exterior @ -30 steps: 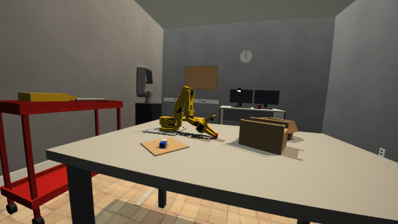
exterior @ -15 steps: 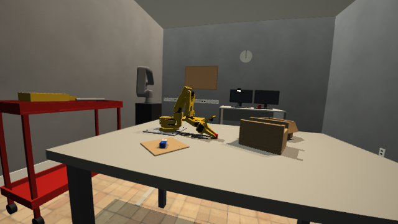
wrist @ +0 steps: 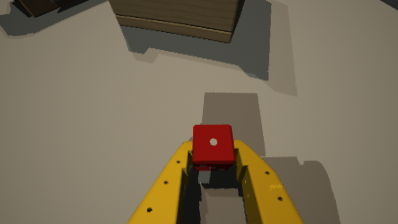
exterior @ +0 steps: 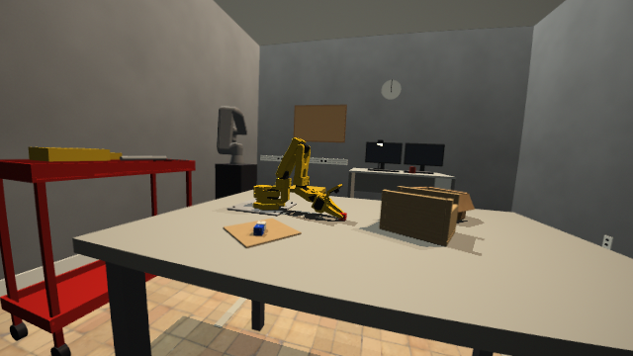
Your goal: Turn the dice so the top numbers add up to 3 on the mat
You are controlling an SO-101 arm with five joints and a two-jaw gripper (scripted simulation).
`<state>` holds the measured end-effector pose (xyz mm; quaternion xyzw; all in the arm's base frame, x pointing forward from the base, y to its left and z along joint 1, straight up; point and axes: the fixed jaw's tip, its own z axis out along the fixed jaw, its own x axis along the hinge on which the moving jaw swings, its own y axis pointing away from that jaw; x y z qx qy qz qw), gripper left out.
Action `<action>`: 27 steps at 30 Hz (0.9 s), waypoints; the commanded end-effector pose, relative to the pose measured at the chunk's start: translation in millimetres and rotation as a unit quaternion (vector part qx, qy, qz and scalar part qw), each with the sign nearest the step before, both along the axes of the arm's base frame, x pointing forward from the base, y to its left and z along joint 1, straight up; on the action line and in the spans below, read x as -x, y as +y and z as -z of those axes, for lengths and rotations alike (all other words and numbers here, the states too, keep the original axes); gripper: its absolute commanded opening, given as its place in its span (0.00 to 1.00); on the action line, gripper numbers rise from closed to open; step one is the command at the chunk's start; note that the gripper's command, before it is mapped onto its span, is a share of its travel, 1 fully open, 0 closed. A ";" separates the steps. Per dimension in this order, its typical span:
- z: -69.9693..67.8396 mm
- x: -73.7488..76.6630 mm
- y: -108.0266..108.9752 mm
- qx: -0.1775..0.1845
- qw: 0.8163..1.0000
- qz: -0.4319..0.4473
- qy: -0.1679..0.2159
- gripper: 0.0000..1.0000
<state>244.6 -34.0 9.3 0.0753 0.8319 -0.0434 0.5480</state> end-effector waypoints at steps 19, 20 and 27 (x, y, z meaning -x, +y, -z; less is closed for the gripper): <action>0.9 -0.2 -2.4 0.004 1.000 0.003 -0.002 0.02; 0.9 -0.2 -2.4 0.004 1.000 0.003 -0.002 0.03; 0.9 -0.2 -2.4 0.004 1.000 0.003 -0.002 0.10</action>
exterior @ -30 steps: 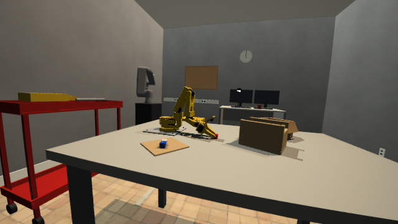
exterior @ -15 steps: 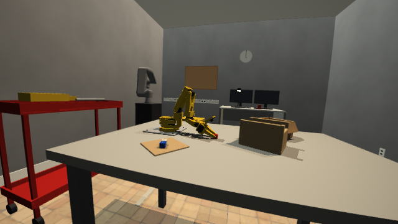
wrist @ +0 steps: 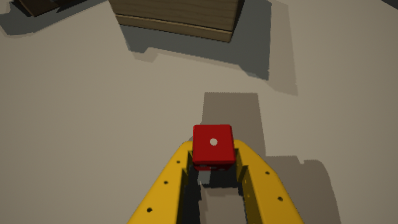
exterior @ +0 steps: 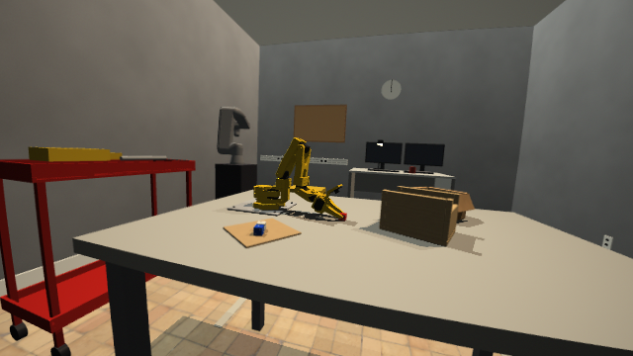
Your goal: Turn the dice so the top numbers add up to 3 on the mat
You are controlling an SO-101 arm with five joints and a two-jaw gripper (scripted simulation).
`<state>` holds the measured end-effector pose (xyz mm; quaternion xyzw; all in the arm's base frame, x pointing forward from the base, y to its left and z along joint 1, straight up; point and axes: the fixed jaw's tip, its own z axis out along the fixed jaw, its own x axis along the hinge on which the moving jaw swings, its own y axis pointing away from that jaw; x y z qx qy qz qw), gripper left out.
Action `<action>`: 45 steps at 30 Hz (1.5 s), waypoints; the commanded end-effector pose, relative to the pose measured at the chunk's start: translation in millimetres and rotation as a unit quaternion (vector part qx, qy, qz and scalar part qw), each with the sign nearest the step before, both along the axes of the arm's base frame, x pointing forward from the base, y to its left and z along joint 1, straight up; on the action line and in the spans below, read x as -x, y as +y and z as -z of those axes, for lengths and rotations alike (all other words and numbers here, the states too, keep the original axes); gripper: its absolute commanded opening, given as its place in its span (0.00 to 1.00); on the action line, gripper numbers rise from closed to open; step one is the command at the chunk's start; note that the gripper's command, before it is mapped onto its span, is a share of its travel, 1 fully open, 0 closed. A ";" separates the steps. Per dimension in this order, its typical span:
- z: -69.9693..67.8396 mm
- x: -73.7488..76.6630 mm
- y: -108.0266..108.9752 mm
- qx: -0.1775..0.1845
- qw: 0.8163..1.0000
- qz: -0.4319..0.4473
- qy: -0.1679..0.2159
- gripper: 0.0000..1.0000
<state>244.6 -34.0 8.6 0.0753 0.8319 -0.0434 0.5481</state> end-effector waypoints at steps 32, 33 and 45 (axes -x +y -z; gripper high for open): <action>0.2 -0.2 -2.4 0.004 1.000 0.003 -0.002 0.29; 0.2 -0.2 -2.4 0.004 1.000 0.003 -0.002 0.29; -4.2 -1.6 -2.7 0.004 1.000 0.003 -0.002 0.29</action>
